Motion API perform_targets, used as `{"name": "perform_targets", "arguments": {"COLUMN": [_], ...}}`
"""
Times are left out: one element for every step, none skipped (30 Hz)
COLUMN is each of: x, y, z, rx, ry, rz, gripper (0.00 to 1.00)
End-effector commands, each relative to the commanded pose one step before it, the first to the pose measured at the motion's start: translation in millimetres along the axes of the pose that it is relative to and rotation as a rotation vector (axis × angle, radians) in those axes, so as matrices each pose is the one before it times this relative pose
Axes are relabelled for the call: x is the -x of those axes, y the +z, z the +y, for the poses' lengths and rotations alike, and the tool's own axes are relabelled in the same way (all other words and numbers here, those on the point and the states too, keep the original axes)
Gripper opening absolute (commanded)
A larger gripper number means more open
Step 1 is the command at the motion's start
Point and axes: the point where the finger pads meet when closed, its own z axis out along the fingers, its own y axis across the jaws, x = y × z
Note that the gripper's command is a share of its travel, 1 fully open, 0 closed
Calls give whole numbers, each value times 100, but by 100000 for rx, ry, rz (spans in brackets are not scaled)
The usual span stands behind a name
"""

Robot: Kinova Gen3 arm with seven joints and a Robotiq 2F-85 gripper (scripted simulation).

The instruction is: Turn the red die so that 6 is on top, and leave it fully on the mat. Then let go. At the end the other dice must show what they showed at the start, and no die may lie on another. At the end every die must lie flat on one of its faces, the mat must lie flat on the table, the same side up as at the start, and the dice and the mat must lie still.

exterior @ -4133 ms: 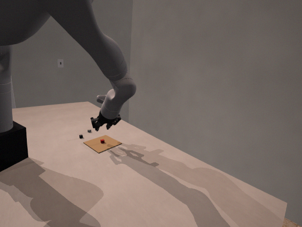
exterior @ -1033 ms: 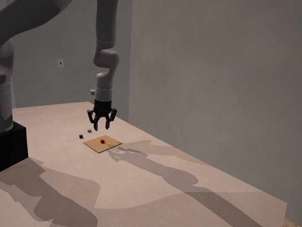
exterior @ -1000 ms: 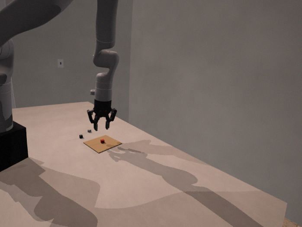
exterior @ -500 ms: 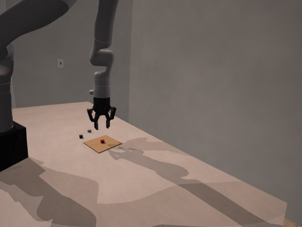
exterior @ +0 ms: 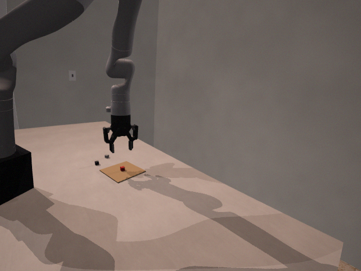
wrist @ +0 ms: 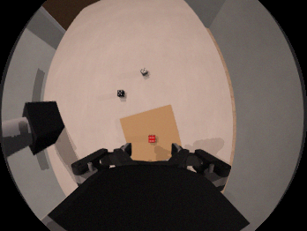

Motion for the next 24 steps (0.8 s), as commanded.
{"name": "perform_targets", "arguments": {"x": [-25,0,0,0,0,0,0,0,0,0,0,0,0,0,0,0,0,0,0,0,0,0,0,0], "y": [-48,0,0,0,0,0,0,0,0,0,0,-2,-13,-34,-62,-96,-134,-174,-217,-260,-302,-343,-380,0], "z": [45,0,0,0,0,0,0,0,0,0,0,0,0,0,0,0,0,-1,1,-1,1,0,-1,0], "rx": [136,0,0,0,0,0,0,0,0,0,0,0,0,0,1,1,0,-1,1,-2,1,0,-1,0], "ry": [-52,0,0,0,0,0,0,0,0,0,0,0,0,1,1,1,0,-1,2,-2,1,0,-1,0], "rz": [5,0,0,0,0,0,0,0,0,0,0,0,0,0,0,0,0,1,-1,1,-1,0,0,0], "gripper": [100,100,100,100,100,100,100,100,100,100,100,100,100,100,100,100,100,100,100,100,100,100,100,100]}}
